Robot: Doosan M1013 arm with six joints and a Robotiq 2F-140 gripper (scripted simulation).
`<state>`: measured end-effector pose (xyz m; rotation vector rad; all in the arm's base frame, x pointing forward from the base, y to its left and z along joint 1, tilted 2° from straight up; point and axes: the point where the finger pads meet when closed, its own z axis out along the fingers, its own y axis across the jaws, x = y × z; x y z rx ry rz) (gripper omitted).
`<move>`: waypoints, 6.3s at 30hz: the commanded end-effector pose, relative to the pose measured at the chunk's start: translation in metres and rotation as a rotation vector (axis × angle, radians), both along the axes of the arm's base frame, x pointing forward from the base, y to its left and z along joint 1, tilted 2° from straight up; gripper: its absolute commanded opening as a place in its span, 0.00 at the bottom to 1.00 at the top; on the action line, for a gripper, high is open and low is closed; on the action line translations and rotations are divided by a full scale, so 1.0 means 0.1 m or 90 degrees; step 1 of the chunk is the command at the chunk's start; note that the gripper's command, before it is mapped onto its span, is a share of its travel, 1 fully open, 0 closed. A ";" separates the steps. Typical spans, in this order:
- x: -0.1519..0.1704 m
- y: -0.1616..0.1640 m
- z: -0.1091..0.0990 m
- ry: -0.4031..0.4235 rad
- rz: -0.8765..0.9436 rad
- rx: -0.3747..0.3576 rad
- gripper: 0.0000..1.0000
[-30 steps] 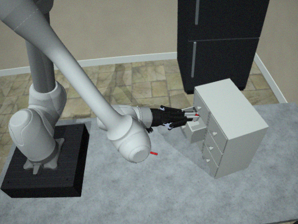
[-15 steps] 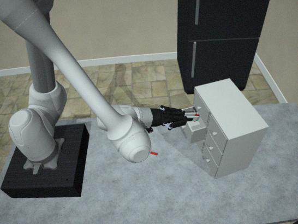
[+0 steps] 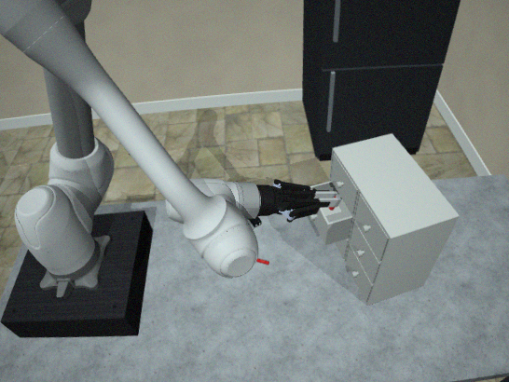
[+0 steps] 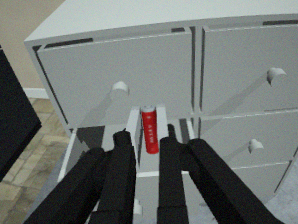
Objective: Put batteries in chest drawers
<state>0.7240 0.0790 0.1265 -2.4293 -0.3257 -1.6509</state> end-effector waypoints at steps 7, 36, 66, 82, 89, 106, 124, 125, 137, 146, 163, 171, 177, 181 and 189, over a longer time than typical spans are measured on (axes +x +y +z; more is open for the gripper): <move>0.00 0.00 0.00 0.000 0.000 0.000 1.00; -0.34 -0.10 0.03 0.000 0.000 0.000 1.00; -1.60 -0.48 0.14 0.000 0.000 0.000 1.00; -1.67 -0.50 0.14 0.000 0.000 0.000 1.00; -1.67 -0.50 0.15 0.009 0.001 -0.002 1.00; -1.67 -0.49 0.19 0.102 0.004 -0.029 1.00; -1.67 -0.50 0.26 0.232 0.008 -0.068 1.00; -1.67 -0.50 0.27 0.239 0.008 -0.071 1.00; -1.67 -0.50 0.31 0.317 0.011 -0.093 1.00; -1.67 -0.50 0.35 0.387 0.012 -0.114 1.00; -1.66 -0.51 0.48 0.632 0.020 -0.187 1.00; -1.66 -0.51 0.52 0.714 0.023 -0.211 1.00; -1.66 -0.51 0.54 0.740 0.023 -0.219 1.00; -1.66 -0.51 0.54 0.743 0.024 -0.220 1.00; -1.66 -0.51 0.54 0.745 0.024 -0.220 1.00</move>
